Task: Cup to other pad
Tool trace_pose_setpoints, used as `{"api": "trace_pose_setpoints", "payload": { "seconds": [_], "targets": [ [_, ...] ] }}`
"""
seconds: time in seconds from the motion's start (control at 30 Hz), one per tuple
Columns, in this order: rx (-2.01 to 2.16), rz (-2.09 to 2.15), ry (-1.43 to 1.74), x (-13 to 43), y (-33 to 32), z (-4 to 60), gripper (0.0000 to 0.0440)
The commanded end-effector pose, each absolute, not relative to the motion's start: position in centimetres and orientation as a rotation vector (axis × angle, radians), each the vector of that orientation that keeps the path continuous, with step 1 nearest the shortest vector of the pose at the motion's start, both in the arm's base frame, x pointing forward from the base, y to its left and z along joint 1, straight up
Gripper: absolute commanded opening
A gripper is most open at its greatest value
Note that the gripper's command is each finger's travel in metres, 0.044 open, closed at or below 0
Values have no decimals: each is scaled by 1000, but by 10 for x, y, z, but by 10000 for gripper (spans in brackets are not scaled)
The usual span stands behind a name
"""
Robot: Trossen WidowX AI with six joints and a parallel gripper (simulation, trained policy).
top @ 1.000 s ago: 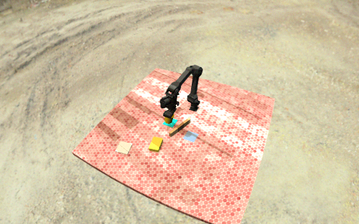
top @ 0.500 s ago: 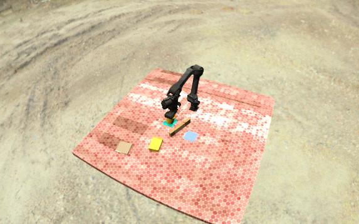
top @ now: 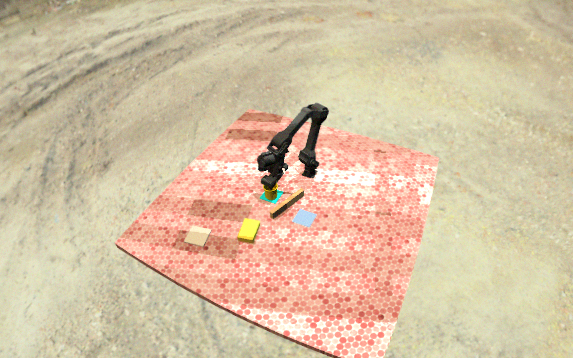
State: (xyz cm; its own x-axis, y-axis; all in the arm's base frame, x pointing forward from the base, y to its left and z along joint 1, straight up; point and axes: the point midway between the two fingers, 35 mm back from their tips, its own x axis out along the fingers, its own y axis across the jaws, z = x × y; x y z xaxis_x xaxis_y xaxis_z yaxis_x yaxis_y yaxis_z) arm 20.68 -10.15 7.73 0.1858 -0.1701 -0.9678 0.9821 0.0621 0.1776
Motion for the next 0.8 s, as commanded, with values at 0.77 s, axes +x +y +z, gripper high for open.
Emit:
{"api": "trace_pose_setpoints", "payload": {
  "seconds": [0.77],
  "targets": [
    [1212, -1042, 813, 190, -102, 116, 296]
  ]
}}
